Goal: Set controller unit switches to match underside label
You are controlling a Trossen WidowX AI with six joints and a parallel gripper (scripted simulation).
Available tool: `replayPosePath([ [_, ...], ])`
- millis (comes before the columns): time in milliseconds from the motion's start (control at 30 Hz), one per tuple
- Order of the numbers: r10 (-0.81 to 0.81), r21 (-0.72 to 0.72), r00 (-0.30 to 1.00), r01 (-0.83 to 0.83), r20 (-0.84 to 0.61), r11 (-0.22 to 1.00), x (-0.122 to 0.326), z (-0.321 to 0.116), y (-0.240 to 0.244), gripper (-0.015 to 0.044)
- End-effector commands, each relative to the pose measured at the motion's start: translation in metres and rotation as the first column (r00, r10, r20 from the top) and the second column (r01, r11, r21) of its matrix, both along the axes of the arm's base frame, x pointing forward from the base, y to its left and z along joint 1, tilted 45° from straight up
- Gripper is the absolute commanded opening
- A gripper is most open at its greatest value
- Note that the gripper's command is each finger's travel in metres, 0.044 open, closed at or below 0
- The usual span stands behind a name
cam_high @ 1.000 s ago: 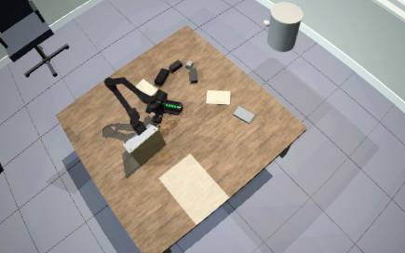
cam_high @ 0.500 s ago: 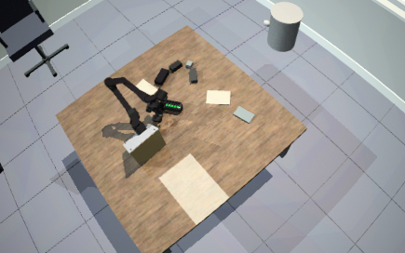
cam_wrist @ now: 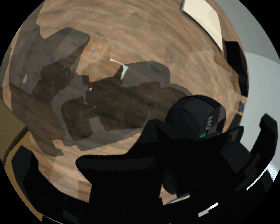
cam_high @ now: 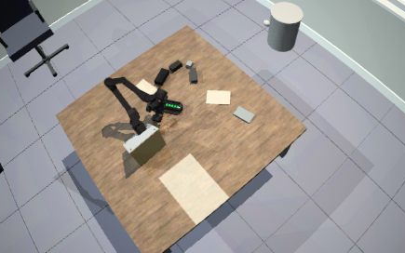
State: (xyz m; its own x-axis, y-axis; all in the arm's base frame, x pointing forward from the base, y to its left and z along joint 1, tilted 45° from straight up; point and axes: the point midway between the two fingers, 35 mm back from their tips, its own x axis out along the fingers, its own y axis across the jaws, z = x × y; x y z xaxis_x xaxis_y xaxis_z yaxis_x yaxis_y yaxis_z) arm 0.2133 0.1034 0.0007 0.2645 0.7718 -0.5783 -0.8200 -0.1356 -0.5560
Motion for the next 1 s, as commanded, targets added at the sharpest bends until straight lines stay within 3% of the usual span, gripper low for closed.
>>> replayPosePath([
  [0, 0.001, 0.003, 1.0, -0.001, 0.024, 1.0, 0.01, 0.006, 0.002, 0.0],
  [967, 0.001, -0.008, 1.0, -0.001, -0.003, 1.0, 0.003, 0.008, -0.007, 0.0],
])
